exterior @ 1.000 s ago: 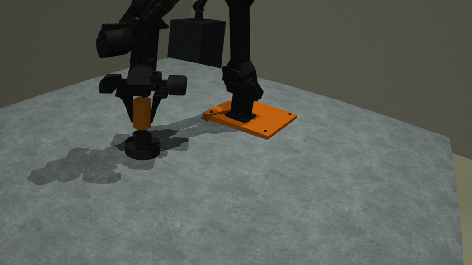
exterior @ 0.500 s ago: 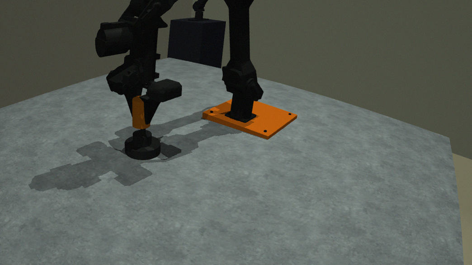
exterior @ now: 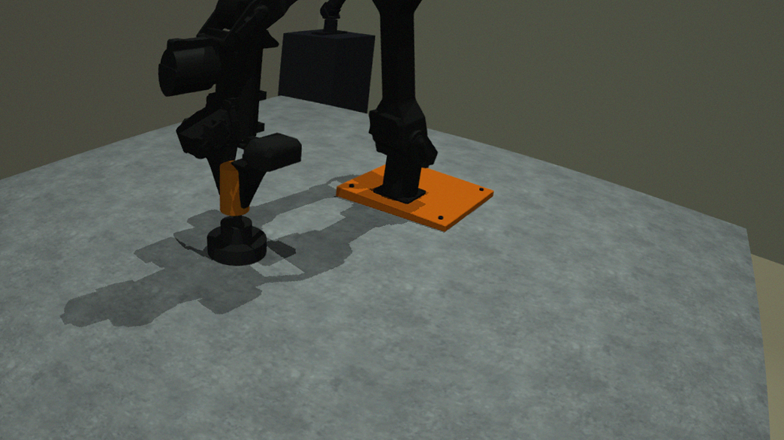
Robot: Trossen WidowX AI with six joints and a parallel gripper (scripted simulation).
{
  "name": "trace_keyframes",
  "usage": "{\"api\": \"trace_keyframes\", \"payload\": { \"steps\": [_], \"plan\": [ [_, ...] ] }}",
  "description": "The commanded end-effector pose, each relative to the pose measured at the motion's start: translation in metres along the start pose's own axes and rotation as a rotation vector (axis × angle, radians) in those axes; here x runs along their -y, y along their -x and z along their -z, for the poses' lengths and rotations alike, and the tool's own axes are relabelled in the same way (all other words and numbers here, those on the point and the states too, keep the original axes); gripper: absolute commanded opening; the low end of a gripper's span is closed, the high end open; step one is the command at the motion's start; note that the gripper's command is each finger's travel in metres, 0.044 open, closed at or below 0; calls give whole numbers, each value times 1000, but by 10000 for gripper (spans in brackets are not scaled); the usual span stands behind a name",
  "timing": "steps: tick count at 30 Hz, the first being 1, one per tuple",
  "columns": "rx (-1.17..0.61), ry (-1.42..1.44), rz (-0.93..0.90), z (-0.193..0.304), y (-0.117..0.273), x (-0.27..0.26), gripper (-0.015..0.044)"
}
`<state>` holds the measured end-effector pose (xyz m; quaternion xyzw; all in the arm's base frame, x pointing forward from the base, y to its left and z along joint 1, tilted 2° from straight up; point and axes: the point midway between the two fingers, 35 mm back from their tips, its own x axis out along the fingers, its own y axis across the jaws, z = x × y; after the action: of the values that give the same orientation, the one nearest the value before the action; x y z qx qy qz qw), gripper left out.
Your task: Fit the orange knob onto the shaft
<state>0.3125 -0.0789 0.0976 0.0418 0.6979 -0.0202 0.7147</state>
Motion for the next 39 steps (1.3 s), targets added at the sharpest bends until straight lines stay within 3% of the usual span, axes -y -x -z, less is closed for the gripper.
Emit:
{"api": "trace_keyframes", "payload": {
  "steps": [1, 39],
  "plan": [
    [5, -4, -1, 2, 1, -1, 0],
    [7, 2, 1, 3, -17, 0, 0]
  ]
}}
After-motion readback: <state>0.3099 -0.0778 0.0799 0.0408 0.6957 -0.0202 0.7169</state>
